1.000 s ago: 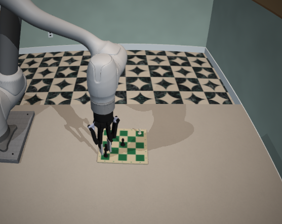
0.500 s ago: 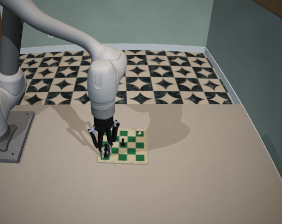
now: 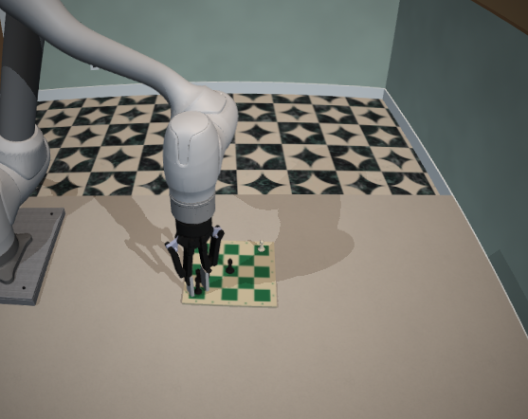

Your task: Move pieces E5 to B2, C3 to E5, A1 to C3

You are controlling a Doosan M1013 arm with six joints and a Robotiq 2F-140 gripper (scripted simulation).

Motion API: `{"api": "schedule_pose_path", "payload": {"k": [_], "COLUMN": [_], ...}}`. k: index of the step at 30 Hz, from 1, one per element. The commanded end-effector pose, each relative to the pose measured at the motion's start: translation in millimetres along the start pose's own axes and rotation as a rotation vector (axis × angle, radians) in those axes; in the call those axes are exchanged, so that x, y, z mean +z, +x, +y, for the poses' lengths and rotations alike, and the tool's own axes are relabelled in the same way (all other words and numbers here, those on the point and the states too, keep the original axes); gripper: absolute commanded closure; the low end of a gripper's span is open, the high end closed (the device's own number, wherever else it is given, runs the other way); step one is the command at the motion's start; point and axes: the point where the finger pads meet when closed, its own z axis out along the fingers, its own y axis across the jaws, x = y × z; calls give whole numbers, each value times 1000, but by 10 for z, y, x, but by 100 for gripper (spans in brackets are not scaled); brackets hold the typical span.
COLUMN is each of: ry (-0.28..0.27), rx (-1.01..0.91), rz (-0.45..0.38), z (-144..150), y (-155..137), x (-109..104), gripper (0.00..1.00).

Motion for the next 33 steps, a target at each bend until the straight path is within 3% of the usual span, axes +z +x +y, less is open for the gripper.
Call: {"api": "schedule_pose_path", "payload": {"k": [1, 22, 23, 33], "ry": [0, 0, 0, 0], "rx": [0, 0, 0, 0], "rz": [0, 0, 0, 0], "z": [0, 0, 0, 0], "y": [0, 0, 0, 0], "x": [-1, -1, -1, -1], "gripper": [80, 80, 100, 100]}}
